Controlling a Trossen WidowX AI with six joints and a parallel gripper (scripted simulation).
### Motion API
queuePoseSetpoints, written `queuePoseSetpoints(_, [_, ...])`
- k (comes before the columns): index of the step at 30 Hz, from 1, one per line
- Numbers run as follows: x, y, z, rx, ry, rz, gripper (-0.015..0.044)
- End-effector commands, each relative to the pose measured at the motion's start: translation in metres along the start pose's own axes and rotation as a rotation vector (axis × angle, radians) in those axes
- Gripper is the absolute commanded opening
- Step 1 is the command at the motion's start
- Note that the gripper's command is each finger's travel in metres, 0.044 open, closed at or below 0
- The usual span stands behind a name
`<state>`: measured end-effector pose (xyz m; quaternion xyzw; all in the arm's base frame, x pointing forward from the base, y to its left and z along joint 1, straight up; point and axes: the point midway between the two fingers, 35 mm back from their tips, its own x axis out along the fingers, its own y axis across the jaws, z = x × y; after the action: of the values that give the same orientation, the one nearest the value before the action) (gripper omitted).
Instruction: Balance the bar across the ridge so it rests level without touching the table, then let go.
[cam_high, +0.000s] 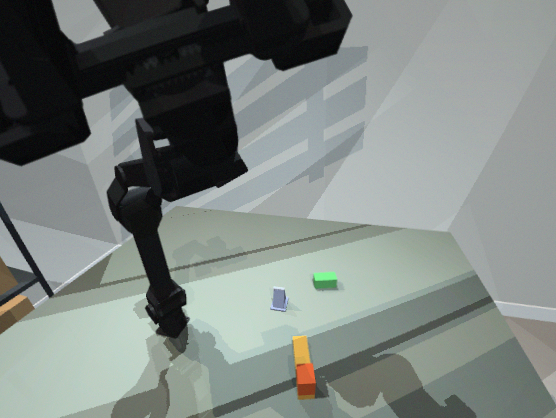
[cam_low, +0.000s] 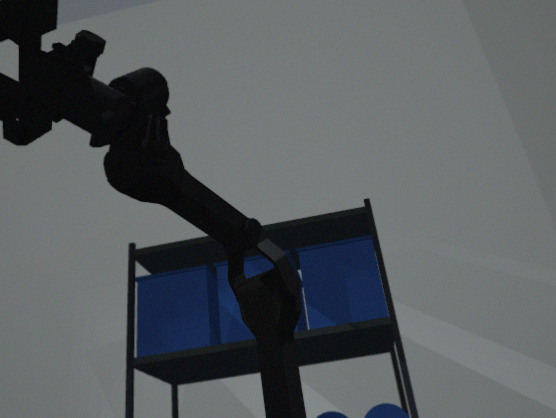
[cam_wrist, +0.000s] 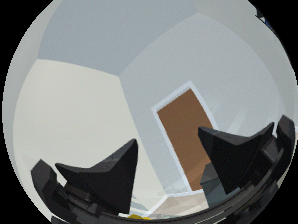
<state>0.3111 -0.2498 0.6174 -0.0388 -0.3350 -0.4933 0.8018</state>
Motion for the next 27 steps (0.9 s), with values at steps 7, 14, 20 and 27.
queuePoseSetpoints(7, [-0.024,0.049,-0.094,-0.422,0.279,0.236,0.0315])
queuePoseSetpoints(14, [-0.058,0.075,-0.151,-0.699,0.433,0.452,0.0315])
queuePoseSetpoints(20, [-0.096,0.091,-0.195,-0.92,0.54,0.668,0.0315])
queuePoseSetpoints(27, [-0.149,0.101,-0.239,-1.151,0.635,0.958,0.0315])
